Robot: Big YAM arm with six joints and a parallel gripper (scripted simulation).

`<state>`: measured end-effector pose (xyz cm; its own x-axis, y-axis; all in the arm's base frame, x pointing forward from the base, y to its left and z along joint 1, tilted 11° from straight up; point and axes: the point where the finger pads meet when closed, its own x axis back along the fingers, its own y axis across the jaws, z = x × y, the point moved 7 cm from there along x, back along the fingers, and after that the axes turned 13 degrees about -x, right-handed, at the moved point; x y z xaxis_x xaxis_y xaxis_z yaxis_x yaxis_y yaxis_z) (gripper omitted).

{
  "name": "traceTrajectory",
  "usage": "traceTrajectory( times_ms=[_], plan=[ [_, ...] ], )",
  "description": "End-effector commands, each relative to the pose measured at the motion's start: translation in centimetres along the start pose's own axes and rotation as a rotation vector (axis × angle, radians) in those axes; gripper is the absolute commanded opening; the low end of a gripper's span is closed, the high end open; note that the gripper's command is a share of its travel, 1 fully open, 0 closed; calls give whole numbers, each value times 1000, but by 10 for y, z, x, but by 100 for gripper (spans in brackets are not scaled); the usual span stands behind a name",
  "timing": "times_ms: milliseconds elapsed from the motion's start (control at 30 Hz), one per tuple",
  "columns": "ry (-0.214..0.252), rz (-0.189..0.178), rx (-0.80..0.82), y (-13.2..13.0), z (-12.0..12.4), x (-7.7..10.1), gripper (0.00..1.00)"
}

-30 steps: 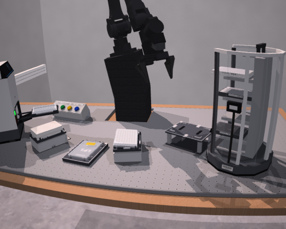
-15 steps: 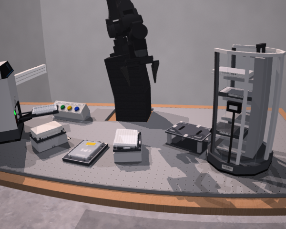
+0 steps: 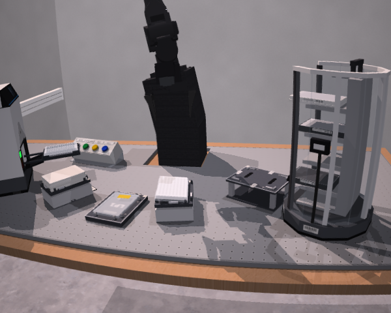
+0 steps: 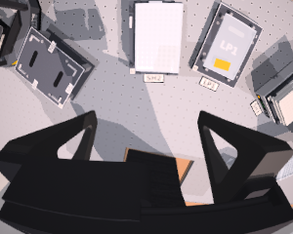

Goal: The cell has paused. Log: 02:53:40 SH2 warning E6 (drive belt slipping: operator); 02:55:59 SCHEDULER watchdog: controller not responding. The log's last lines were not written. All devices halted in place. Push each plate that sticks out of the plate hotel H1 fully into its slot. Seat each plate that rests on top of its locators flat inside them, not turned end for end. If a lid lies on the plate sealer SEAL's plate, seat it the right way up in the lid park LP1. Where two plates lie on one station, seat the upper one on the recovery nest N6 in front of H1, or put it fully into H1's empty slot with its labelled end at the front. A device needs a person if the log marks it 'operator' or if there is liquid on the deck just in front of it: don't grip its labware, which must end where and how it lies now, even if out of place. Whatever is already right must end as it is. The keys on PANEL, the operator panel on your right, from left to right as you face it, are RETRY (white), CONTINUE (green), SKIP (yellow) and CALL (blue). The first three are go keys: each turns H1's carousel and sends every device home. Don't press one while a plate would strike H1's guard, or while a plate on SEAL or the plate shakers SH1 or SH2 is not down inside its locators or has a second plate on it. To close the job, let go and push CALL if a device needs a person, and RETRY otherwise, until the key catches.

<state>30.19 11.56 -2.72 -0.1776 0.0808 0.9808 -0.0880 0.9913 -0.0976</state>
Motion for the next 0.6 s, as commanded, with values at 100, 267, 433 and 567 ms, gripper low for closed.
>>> traceTrajectory(
  times_ms=[100,267,433,567],
  plan=[
    [-10,17,-65,-21,-25,15,100],
    [52,62,-167,-39,-25,15,100],
    [70,63,-142,-65,-2,11,100],
    [117,102,-245,-78,-17,16,100]
  ],
)
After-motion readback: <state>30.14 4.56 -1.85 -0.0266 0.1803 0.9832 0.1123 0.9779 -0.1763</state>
